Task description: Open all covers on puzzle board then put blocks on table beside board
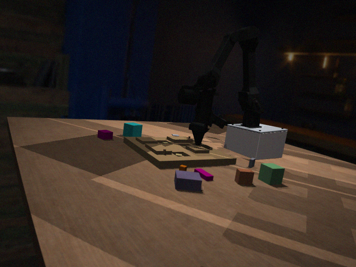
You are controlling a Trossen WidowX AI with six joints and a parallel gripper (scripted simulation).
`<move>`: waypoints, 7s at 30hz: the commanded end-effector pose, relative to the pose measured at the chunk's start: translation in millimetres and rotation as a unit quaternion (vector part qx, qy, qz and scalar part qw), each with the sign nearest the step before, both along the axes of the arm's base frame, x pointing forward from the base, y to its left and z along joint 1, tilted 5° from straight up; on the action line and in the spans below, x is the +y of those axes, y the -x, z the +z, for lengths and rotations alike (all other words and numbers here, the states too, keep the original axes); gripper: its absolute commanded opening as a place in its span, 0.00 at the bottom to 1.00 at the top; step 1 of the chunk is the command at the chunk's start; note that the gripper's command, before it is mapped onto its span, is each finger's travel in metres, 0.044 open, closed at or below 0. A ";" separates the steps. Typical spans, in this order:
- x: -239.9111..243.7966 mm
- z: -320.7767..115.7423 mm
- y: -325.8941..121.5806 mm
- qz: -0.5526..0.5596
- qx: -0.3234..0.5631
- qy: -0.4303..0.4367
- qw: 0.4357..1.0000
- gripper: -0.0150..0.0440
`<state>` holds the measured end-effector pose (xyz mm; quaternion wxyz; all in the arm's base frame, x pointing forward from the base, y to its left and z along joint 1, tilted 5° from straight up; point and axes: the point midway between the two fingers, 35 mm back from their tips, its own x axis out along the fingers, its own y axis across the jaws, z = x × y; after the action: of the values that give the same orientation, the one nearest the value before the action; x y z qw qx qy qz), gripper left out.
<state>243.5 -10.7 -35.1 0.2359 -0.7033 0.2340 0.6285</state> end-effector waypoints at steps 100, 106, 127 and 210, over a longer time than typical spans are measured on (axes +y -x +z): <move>122.3 101.8 -37.2 0.000 0.001 -0.009 1.000 0.39; 143.7 101.7 -38.7 0.000 0.000 -0.009 1.000 0.39; 220.8 98.2 -30.7 0.000 0.000 -0.012 1.000 0.39; 262.5 -8.7 -28.2 -0.001 -0.001 -0.015 1.000 0.48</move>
<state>271.5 251.5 -44.5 0.2468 -0.6995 0.2261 0.6313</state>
